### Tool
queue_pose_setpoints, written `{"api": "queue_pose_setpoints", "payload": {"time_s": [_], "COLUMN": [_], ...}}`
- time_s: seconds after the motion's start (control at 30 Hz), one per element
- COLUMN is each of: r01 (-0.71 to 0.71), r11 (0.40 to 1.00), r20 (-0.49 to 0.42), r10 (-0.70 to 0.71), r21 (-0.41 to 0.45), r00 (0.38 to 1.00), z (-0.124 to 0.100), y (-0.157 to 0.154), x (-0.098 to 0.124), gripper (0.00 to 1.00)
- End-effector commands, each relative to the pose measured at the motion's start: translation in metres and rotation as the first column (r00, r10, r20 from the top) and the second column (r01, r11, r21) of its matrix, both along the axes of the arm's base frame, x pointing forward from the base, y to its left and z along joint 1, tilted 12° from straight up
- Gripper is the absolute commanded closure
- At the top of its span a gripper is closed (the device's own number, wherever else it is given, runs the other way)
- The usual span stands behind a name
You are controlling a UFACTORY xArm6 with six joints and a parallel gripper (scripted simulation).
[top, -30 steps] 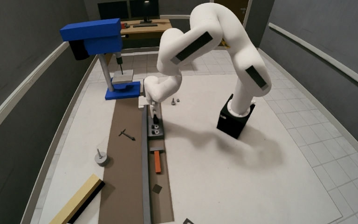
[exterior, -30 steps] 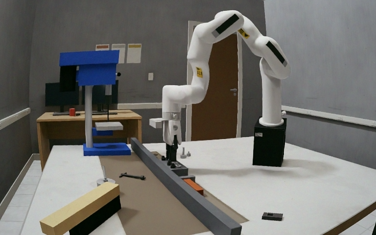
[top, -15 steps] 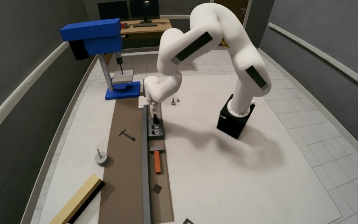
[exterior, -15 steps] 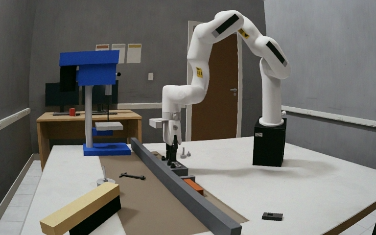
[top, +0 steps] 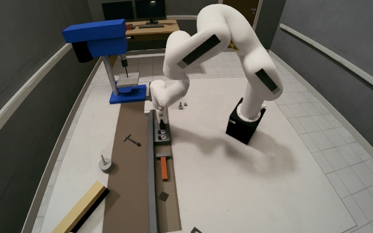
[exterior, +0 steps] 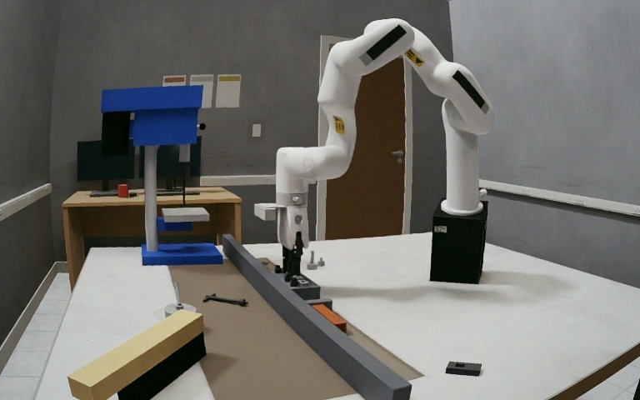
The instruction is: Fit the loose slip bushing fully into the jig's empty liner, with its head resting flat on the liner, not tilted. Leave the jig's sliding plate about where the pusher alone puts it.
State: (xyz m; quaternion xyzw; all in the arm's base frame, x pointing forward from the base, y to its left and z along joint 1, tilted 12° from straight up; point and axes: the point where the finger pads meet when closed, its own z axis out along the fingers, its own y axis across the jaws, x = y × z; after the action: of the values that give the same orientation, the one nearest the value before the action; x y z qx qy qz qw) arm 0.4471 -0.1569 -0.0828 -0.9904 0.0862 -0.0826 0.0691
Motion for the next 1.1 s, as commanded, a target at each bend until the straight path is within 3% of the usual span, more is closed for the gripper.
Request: {"api": "queue_pose_setpoints", "payload": {"time_s": [0.0, 0.37, 0.4, 1.07], "r01": [0.000, 0.000, 0.000, 0.000], "r11": [1.000, 1.000, 1.000, 1.000], "r20": [0.004, 0.004, 0.004, 0.004], "r10": [0.000, 0.000, 0.000, 0.000], "r21": [-0.002, -0.002, -0.002, -0.002], "r00": [1.000, 1.000, 1.000, 1.000], "z": [0.0008, 0.0008, 0.0008, 0.0008], "y": [-0.0007, -0.0007, -0.0007, -0.0007], "x": [0.0015, 0.0015, 0.0015, 0.0015], "gripper": [0.74, 0.74, 0.64, 0.64]}}
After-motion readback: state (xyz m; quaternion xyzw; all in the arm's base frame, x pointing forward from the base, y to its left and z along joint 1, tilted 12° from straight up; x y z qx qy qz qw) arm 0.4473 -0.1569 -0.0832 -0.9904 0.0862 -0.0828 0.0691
